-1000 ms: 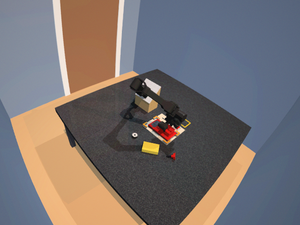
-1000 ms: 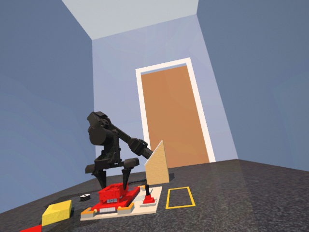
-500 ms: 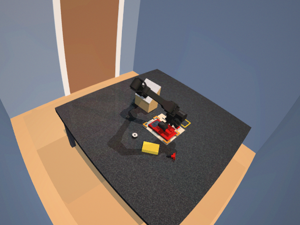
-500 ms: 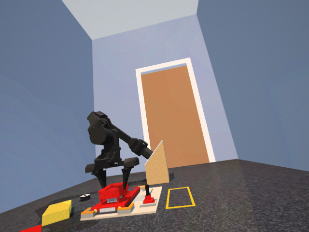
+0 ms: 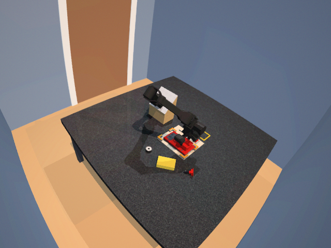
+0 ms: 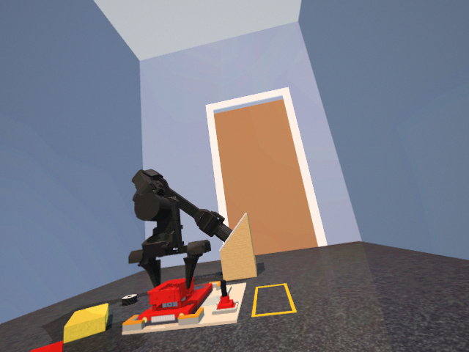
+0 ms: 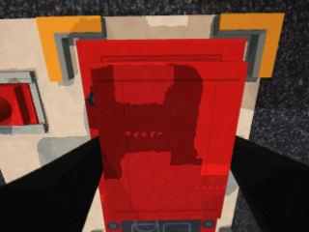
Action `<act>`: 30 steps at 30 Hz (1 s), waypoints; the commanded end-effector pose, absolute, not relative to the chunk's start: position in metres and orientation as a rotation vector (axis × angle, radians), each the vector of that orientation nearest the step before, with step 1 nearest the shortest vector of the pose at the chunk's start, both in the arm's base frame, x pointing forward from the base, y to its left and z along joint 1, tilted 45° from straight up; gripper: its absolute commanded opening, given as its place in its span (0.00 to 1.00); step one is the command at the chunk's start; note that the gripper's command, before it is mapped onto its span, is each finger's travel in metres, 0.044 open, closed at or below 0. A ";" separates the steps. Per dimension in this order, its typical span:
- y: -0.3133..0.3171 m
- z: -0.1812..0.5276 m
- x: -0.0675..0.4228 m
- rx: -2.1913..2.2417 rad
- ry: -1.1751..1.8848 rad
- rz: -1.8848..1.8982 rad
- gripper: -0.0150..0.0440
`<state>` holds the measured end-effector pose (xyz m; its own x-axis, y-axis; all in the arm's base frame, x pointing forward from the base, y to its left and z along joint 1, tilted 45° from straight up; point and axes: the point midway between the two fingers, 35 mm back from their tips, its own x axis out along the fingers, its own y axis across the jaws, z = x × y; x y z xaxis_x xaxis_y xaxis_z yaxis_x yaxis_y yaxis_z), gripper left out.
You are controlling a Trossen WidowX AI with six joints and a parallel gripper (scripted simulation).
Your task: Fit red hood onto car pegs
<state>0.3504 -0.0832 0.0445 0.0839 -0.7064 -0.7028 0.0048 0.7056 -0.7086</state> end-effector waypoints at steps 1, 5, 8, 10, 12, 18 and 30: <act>-0.085 0.041 0.350 -0.635 1.406 -0.587 0.25; -0.086 0.040 0.350 -0.635 1.406 -0.587 0.25; -0.087 0.039 0.350 -0.636 1.406 -0.587 0.25; -0.088 0.039 0.350 -0.636 1.406 -0.587 0.25; -0.088 0.038 0.350 -0.636 1.406 -0.587 0.25; -0.090 0.036 0.350 -0.637 1.407 -0.587 0.25; -0.094 0.033 0.351 -0.638 1.408 -0.588 0.25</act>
<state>0.3531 -0.0860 0.0399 0.1001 -0.7043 -0.7028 -0.0016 0.7063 -0.7080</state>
